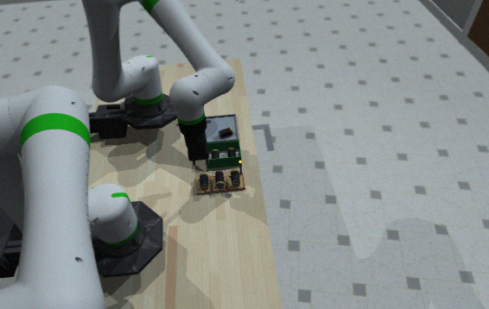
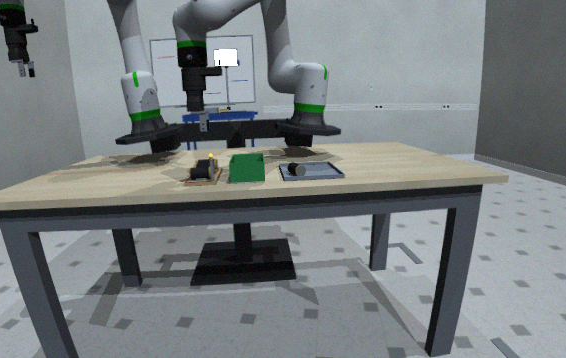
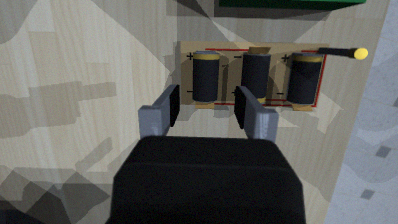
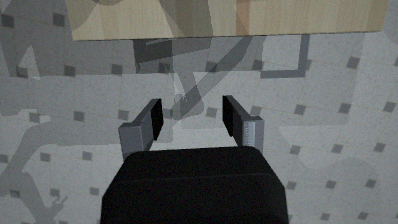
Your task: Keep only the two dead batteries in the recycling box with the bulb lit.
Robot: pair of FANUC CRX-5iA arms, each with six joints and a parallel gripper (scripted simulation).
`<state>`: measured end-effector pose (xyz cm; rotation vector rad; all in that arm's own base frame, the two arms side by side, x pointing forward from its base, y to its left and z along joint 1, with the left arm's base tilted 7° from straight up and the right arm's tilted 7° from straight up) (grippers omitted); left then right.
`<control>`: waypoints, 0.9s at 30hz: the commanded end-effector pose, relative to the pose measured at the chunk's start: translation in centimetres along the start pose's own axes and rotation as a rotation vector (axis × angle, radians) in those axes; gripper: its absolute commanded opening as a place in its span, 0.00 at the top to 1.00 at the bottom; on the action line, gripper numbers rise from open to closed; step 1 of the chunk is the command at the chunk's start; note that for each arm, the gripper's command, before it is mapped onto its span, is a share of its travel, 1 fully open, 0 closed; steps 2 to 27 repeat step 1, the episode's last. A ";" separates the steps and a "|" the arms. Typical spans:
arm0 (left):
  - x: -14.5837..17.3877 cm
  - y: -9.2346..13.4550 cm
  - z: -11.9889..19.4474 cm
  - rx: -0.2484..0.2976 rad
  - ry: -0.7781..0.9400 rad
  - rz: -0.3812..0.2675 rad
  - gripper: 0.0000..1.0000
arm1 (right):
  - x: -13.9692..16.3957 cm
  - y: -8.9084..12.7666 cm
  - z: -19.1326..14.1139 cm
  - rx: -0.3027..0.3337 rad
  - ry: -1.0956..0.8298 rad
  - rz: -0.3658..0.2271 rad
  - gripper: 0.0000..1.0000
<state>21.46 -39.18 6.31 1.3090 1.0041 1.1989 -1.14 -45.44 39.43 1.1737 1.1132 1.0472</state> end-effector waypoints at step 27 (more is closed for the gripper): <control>-0.5 0.8 0.0 -0.005 -0.006 -0.014 0.10 | 0.0 0.8 -0.5 0.005 -0.012 -0.014 0.00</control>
Point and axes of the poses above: on each arm, the point where the finger pads meet when closed, its own y axis back along the fingers, its own z axis across the jaws, x = y × z, the point moved 6 cm from there along y, back along the fingers, and after that the axes turned 8 degrees about -y, right-handed, at the moved point
